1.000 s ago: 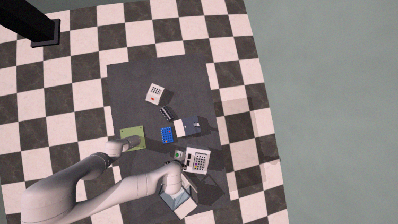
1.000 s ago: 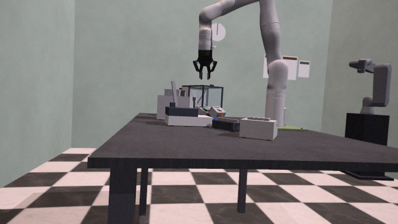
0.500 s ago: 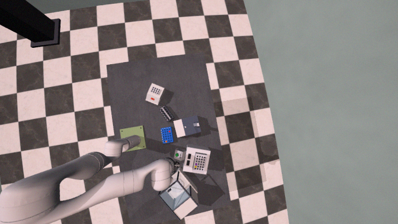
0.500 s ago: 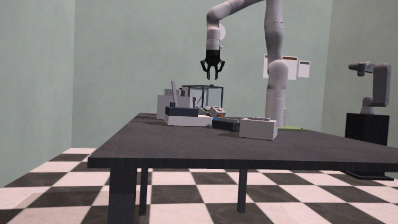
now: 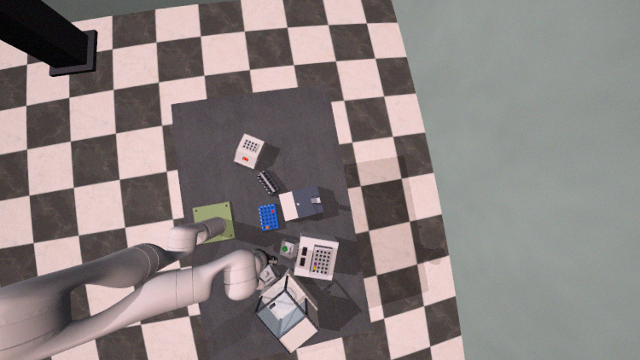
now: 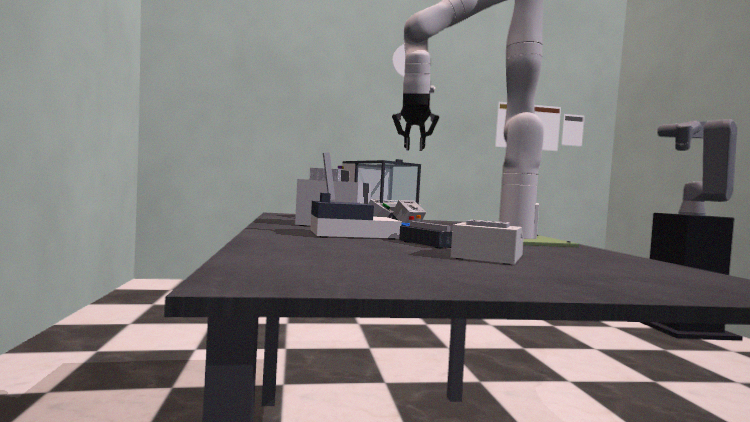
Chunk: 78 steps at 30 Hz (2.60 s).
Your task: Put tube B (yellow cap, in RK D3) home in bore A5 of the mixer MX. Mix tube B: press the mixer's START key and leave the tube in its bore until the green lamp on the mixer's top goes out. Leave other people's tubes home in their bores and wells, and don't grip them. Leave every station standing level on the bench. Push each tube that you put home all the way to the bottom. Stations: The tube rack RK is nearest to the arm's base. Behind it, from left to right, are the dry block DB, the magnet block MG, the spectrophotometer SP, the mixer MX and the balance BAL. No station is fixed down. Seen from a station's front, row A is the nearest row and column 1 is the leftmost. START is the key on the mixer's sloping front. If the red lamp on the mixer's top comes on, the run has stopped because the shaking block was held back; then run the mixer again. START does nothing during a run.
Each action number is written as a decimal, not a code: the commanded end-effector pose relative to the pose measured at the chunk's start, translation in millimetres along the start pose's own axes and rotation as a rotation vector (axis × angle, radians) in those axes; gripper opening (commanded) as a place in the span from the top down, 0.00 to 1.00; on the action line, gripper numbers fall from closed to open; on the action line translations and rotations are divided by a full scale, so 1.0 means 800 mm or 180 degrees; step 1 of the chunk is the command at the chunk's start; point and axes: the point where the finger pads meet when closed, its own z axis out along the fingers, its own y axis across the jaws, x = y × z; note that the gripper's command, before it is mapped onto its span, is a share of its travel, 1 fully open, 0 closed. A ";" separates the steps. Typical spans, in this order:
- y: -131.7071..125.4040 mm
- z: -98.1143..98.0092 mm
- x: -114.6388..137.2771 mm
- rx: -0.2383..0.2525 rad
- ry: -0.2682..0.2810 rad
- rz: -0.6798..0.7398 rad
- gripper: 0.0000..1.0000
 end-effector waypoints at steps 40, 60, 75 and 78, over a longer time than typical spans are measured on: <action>-0.069 0.073 -0.001 0.0005 -0.0666 0.0000 0.90; -0.093 0.100 -0.003 0.0005 -0.0666 0.0000 0.90; -0.093 0.121 -0.007 0.0005 -0.0666 0.0000 0.90; -0.093 0.126 -0.008 0.0005 -0.0666 0.0000 0.90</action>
